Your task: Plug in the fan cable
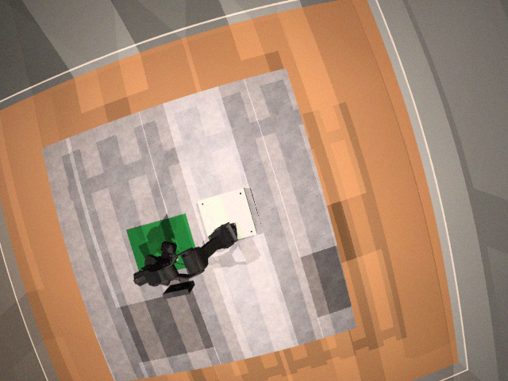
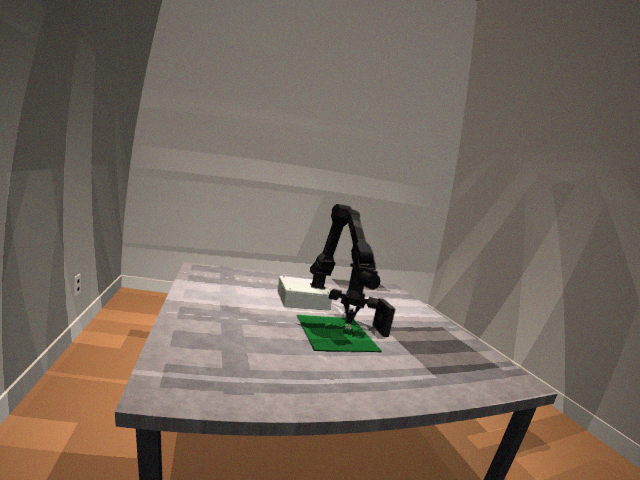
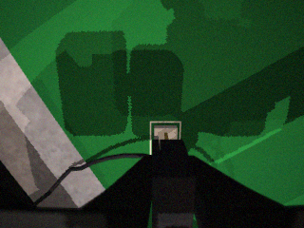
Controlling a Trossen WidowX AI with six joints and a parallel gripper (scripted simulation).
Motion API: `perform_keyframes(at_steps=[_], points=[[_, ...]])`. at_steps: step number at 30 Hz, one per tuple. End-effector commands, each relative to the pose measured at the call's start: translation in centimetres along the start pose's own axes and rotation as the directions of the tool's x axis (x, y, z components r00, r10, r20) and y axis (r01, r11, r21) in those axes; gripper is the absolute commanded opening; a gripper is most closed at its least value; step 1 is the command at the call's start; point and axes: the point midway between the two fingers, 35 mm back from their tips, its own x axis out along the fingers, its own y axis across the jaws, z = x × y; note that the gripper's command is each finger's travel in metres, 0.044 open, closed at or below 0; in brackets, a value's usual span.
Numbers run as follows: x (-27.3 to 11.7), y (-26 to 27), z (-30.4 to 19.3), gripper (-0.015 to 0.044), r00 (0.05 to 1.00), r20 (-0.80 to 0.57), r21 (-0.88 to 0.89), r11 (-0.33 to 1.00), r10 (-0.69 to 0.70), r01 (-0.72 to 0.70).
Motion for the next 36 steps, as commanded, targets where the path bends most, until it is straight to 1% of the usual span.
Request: perform_keyframes(at_steps=[1,36], points=[[0.1,0.0,0.1,0.0,1.0,0.004,0.002,1.0,-0.002,0.002],[1.5,-0.1,0.0,0.0,1.0,0.004,0.009,1.0,-0.002,0.002]])
